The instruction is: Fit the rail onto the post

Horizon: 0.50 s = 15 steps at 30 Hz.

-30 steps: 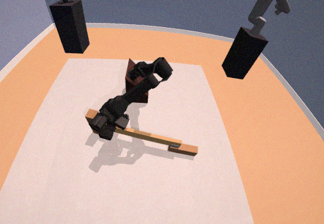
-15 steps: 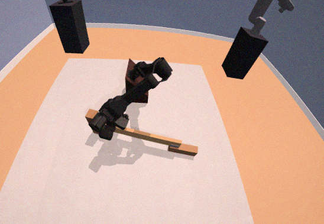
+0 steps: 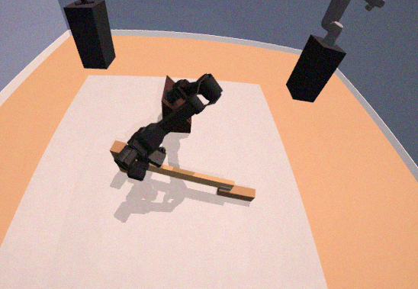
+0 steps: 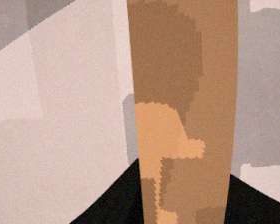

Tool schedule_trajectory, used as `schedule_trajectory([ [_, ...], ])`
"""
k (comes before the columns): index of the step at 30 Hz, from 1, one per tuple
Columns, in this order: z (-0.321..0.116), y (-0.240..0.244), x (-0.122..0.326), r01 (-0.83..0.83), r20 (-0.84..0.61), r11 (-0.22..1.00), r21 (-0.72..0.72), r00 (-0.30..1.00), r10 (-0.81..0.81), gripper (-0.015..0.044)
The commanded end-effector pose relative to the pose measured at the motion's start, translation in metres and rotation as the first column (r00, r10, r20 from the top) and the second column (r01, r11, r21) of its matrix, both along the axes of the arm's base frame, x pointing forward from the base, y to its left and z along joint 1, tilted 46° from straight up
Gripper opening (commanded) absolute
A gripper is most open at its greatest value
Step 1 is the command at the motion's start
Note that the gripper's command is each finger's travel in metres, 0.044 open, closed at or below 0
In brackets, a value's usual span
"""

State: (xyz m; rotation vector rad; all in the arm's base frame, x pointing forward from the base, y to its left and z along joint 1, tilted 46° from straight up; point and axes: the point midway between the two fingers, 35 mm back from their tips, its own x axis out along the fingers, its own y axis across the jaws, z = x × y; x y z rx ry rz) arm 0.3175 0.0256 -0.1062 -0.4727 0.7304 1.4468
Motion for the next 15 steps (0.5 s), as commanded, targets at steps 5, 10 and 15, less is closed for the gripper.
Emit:
schedule_trajectory([
  [5, 0.0024, -0.0013, 0.0008, 0.004, 0.001, 1.0, -0.006, 1.0, -0.004, 0.0],
  [10, 0.0033, -0.0001, 0.001, 0.004, 0.001, 1.0, -0.006, 1.0, -0.004, 0.0],
  [15, 0.0031, 0.0009, 0.0011, 0.004, 0.001, 1.0, -0.006, 1.0, -0.004, 0.0],
])
